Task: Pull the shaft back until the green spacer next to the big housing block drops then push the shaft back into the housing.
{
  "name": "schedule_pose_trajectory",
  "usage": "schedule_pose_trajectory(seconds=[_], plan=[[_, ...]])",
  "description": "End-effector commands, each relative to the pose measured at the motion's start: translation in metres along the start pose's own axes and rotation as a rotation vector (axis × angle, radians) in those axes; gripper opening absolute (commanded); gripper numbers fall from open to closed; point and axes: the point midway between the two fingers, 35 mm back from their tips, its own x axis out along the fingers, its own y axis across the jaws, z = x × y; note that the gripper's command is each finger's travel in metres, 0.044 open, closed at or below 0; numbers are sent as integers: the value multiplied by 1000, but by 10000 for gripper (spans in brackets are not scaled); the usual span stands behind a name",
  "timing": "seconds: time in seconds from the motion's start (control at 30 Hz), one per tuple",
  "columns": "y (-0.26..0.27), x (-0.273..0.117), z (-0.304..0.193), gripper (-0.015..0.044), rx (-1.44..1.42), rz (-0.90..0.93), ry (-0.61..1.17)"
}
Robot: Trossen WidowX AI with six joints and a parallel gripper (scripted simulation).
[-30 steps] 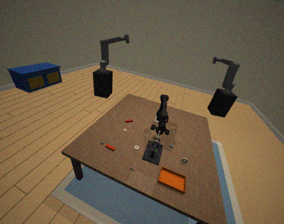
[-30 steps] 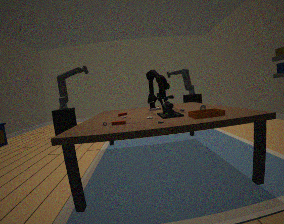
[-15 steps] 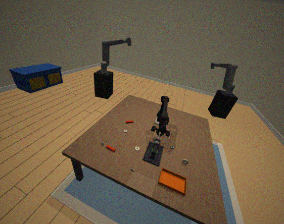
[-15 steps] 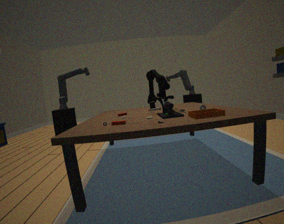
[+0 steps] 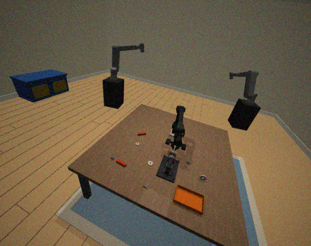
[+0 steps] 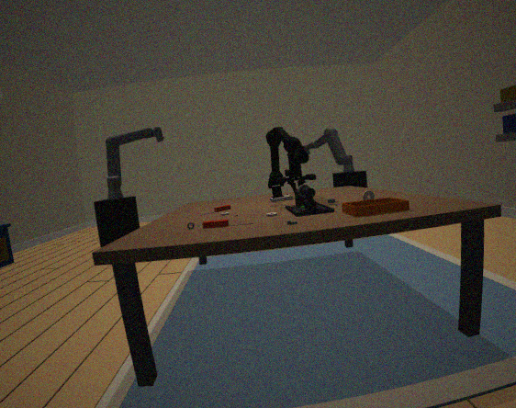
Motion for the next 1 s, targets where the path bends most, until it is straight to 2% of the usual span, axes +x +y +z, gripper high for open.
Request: schedule_pose_trajectory(seconds=[0.0, 0.97], plan=[[0, -1, -5, 0, -2, 3, 10], [0, -1, -15, 0, -2, 3, 10]])
